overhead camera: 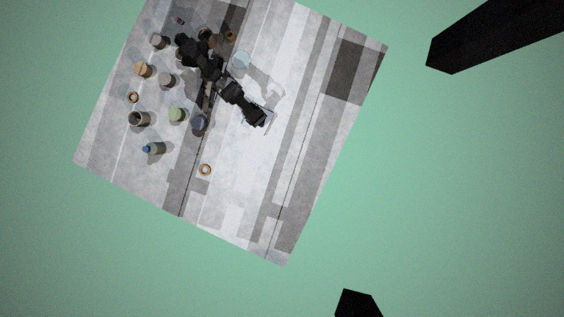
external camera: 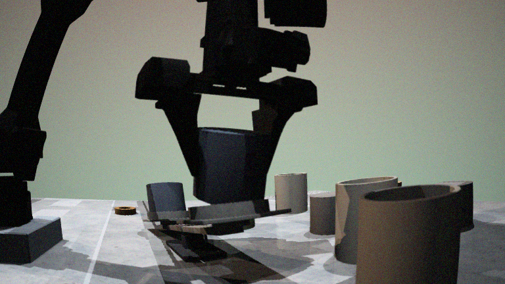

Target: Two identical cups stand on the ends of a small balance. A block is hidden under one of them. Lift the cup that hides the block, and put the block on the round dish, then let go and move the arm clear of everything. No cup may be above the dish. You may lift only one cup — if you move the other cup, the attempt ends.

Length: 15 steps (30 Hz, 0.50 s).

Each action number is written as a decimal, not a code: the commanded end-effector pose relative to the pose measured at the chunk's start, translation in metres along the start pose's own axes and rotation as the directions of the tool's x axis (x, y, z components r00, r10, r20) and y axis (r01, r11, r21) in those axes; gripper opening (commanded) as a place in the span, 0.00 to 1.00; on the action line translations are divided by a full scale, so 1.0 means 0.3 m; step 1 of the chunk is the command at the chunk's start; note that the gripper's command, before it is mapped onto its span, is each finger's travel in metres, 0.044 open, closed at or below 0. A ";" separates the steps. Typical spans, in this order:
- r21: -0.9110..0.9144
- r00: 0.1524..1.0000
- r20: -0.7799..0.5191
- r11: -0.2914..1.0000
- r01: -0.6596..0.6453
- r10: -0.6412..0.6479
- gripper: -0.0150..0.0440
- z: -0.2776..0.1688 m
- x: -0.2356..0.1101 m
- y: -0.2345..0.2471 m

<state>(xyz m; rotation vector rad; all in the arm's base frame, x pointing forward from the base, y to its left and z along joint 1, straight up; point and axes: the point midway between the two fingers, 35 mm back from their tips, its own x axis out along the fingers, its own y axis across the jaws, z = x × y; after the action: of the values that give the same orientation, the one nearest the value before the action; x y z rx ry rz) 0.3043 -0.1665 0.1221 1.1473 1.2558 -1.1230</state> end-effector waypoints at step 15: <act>0.013 0.999 0.031 1.000 -0.020 0.020 0.25 0.021 -0.095 0.005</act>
<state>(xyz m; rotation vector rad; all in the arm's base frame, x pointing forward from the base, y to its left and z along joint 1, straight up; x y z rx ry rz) 0.3051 -0.1720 0.1444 1.1442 1.2253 -1.1288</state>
